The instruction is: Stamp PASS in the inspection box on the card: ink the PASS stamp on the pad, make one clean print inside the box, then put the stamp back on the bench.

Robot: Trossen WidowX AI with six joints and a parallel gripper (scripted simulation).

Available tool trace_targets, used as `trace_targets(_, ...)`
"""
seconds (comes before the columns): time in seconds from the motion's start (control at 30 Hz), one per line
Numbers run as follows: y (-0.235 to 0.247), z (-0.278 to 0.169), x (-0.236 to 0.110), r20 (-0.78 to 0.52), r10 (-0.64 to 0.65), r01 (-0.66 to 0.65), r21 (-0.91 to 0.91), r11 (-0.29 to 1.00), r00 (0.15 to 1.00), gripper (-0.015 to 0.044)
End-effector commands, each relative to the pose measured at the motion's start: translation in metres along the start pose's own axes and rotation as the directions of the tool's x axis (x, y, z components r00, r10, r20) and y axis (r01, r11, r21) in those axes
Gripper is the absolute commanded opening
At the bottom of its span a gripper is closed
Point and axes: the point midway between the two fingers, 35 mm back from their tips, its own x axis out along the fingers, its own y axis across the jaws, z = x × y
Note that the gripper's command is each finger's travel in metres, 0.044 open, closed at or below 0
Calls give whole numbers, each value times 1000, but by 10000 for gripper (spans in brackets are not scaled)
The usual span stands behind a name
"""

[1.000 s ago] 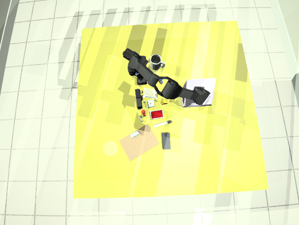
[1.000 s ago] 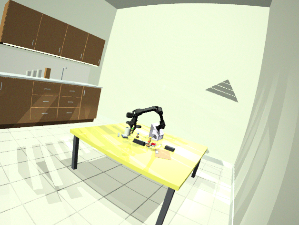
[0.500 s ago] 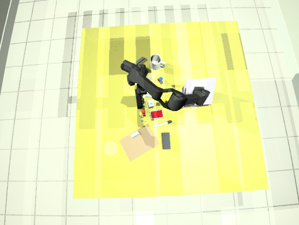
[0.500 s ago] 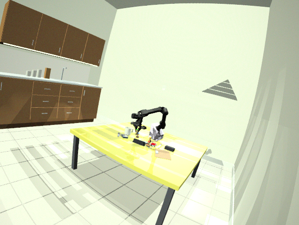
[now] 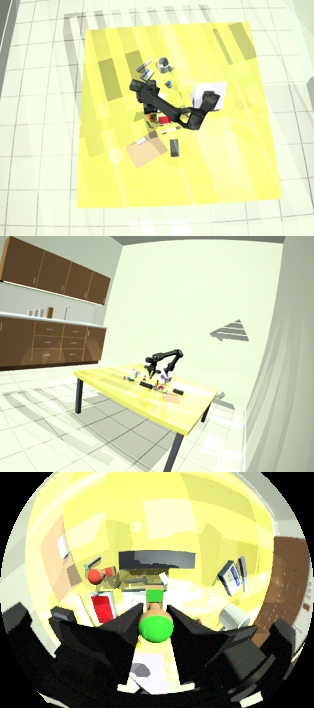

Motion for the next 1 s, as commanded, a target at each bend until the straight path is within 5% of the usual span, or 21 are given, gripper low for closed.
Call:
trace_targets(0.0,22,-9,0,0,6,-6,4,1000,1000,0)
trace_targets(0.97,114,-73,6,-7,35,-34,2,999,999,0)
